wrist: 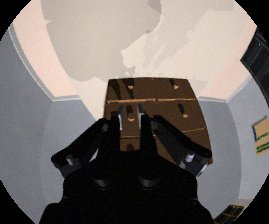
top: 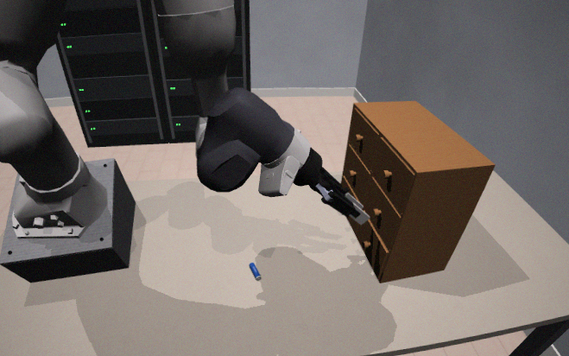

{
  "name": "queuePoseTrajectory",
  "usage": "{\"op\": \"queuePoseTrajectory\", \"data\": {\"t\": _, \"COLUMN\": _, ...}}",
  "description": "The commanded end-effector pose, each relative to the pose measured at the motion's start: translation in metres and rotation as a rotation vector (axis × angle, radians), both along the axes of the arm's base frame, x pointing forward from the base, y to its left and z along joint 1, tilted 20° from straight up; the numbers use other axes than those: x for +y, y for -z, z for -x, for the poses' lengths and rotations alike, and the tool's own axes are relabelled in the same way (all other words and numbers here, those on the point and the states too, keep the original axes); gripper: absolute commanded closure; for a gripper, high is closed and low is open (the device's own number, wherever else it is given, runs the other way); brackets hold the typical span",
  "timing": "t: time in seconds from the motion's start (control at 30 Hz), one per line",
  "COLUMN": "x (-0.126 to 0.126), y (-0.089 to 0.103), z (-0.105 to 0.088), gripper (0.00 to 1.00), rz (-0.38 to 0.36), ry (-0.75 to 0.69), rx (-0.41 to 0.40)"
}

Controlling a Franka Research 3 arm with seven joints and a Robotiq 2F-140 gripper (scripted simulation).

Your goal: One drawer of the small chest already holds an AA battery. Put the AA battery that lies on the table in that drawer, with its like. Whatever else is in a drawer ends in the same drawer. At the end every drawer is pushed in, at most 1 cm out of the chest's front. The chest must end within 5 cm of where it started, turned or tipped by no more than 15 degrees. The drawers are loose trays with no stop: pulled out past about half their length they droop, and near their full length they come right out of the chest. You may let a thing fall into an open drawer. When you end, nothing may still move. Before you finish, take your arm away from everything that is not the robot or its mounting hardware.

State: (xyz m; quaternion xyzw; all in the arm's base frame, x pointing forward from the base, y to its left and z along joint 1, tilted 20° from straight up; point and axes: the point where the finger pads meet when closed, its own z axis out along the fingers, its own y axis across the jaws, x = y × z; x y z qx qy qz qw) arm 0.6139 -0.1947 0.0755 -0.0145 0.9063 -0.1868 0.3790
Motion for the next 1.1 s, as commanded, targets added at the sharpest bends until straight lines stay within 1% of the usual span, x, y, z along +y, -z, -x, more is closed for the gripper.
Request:
{"op": "queuePoseTrajectory", "data": {"t": 0.0, "x": -0.0001, "y": 0.0010, "z": -0.0002, "gripper": 0.80, "rz": -0.003, "ry": 0.003, "rx": 0.000}}
{"op": "queuePoseTrajectory", "data": {"t": 0.73, "x": -0.0002, "y": 0.0009, "z": -0.0004, "gripper": 0.80, "rz": -0.003, "ry": 0.003, "rx": 0.000}}
{"op": "queuePoseTrajectory", "data": {"t": 1.07, "x": -0.0009, "y": 0.0008, "z": -0.0063, "gripper": 0.80, "rz": -0.003, "ry": 0.003, "rx": 0.000}}
